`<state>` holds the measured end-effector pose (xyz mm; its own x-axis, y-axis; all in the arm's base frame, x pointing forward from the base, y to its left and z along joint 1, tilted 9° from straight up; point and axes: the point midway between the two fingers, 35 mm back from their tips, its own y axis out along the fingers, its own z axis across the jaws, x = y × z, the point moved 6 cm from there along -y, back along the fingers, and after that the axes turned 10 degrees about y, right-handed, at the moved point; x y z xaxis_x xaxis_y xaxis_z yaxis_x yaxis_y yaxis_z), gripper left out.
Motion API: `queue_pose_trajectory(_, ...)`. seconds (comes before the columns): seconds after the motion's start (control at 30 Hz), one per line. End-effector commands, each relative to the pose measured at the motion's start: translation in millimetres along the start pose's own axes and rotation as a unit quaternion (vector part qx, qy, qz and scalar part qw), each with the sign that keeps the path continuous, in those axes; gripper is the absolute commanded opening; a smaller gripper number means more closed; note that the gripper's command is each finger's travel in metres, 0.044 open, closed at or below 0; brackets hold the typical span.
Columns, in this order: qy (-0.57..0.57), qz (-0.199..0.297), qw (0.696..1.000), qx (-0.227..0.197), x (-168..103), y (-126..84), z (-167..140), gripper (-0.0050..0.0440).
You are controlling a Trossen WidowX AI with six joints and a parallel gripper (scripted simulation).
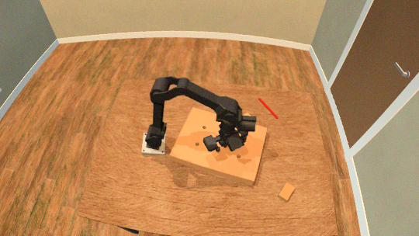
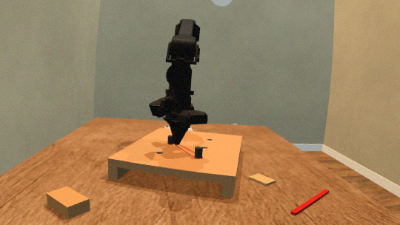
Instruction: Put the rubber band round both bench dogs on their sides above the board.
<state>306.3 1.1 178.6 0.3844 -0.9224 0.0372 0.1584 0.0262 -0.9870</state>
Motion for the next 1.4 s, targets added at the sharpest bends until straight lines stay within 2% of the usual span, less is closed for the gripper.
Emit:
queue_pose_trajectory(0.0,-0.002,-0.002,1.0,0.003,1,-1,-3,-0.005)
queue_pose_trajectory(0.1,0.0,-0.004,1.0,-0.008,1,-4,2,-0.005)
queue_pose_trajectory(0.23,0.002,-0.008,0.999,-0.046,0,-9,9,-0.005)
queue_pose_trajectory(0.3,0.002,-0.008,0.999,-0.046,0,-9,9,-0.005)
queue_pose_trajectory(0.73,0.0,-0.03,0.987,-0.155,-4,-26,28,-0.005)
queue_pose_trajectory(1.37,0.0,-0.033,0.987,-0.156,1,-29,12,-0.005)
